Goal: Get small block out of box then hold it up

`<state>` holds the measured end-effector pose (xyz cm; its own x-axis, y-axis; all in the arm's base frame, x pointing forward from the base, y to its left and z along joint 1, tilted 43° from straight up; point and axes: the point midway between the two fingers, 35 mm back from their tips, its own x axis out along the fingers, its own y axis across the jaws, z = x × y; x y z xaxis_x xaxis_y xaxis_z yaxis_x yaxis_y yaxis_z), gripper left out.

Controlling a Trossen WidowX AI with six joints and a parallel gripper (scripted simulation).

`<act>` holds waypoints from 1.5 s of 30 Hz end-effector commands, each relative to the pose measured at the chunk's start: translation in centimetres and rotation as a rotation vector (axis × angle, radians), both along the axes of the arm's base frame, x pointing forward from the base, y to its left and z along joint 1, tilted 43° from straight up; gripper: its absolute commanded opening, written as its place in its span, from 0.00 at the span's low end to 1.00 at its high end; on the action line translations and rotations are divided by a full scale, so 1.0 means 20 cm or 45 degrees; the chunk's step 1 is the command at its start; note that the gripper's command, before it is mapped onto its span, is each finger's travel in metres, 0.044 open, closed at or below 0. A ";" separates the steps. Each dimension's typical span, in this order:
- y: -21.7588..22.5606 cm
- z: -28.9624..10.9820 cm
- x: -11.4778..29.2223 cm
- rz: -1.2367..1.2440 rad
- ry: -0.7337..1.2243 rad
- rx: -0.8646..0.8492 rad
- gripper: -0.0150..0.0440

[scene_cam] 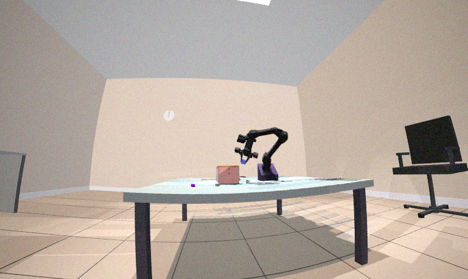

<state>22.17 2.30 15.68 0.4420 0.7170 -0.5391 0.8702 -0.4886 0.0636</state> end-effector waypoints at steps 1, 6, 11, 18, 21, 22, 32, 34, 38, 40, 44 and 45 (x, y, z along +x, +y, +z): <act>-0.02 0.01 0.00 -0.124 0.147 0.119 0.25; -0.04 0.03 0.00 -0.275 0.325 0.262 0.25; -0.06 0.04 0.00 -0.422 0.503 0.409 0.25; -0.08 0.06 -0.01 -0.550 0.664 0.544 0.25; -0.08 0.06 -0.01 -0.550 0.664 0.544 0.25; -0.08 0.06 -0.01 -0.550 0.664 0.544 0.25; -0.08 0.06 -0.01 -0.550 0.664 0.544 0.25; -0.08 0.06 -0.01 -0.550 0.664 0.544 0.25; -0.08 0.06 -0.01 -0.550 0.664 0.544 0.25; -0.08 0.06 -0.01 -0.550 0.664 0.544 0.25; -0.08 0.06 -0.01 -0.550 0.664 0.544 0.25; -0.08 0.06 -0.01 -0.550 0.664 0.544 0.25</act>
<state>22.04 0.77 16.78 0.4941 0.7292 -0.4734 0.4680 -0.6820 -0.5620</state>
